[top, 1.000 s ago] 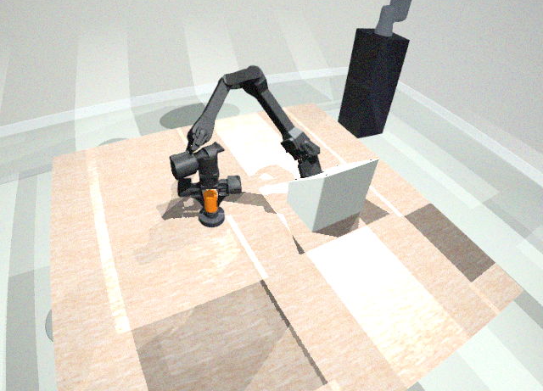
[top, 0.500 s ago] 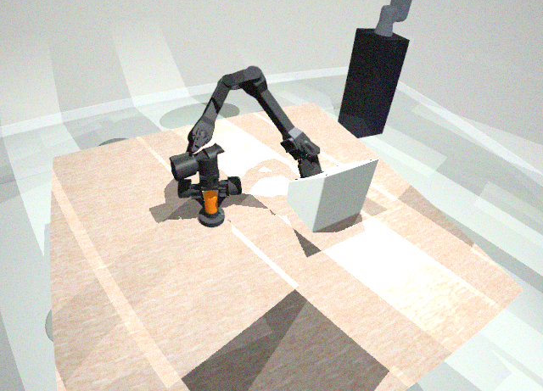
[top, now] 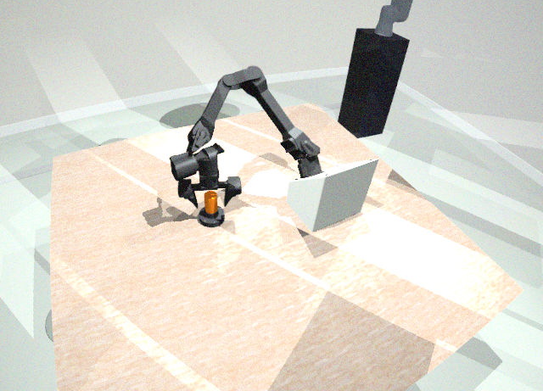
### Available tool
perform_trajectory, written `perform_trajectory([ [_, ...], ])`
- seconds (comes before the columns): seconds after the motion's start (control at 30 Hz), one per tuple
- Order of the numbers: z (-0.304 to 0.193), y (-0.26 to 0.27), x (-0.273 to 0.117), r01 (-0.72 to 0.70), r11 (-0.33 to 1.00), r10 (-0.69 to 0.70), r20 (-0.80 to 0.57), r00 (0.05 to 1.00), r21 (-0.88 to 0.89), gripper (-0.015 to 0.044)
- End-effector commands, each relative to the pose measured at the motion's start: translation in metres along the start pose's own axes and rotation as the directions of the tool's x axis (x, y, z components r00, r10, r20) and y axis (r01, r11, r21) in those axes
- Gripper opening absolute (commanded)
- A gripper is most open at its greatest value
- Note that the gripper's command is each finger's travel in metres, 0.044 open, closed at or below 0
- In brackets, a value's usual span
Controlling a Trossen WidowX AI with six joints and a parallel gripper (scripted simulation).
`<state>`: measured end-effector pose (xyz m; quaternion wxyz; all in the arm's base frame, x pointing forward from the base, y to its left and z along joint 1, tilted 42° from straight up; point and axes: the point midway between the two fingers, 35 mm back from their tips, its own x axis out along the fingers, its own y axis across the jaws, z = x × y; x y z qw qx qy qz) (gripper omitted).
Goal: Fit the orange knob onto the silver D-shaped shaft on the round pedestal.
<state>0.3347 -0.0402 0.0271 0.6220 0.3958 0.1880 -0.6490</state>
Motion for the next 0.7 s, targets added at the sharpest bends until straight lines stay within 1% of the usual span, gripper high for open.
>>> perform_trajectory([
  [0.0,0.000,0.000,0.000,0.001,1.000,-0.001,0.000,1.000,0.001,0.0440],
  [0.1,0.000,0.000,-0.003,0.001,1.000,-0.001,-0.001,1.000,0.001,0.0440],
  [0.13,-0.001,0.001,-0.012,0.001,1.000,-0.001,-0.002,1.000,0.001,0.0440],
  [0.27,-0.002,0.001,-0.083,0.003,1.000,-0.003,-0.005,1.000,-0.001,0.0440],
  [0.3,-0.001,0.000,-0.093,0.002,1.000,-0.002,-0.004,1.000,-0.001,0.0440],
  [0.67,-0.004,0.001,-0.096,0.002,1.000,-0.002,-0.004,1.000,-0.001,0.0440],
])
